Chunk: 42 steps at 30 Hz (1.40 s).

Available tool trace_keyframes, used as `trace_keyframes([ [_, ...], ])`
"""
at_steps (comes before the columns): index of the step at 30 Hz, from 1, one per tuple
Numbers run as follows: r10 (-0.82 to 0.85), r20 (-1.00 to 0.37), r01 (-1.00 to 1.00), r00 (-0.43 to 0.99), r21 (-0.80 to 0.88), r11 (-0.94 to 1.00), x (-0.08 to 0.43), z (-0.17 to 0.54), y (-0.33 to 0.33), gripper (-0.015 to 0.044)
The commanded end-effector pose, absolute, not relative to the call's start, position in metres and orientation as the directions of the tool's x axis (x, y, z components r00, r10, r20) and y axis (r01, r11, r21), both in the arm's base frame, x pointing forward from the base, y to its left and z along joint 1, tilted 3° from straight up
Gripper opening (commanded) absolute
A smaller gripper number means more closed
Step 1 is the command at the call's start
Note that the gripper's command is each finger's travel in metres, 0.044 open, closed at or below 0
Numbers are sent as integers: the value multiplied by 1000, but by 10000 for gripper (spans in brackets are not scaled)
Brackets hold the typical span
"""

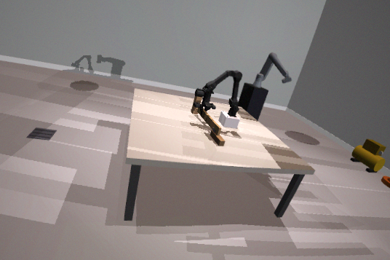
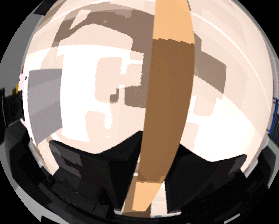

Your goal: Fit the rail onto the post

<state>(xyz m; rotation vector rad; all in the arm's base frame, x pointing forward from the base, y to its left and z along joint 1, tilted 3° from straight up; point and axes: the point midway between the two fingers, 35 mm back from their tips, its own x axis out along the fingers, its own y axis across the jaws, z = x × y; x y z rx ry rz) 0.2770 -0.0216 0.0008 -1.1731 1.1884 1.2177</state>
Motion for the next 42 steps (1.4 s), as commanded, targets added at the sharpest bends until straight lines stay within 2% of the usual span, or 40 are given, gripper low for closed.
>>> trace_keyframes([
  [1,43,-999,-1000,21,-20,9,281,8,-21,0],
  [42,43,-999,-1000,20,-20,9,277,3,-21,0],
])
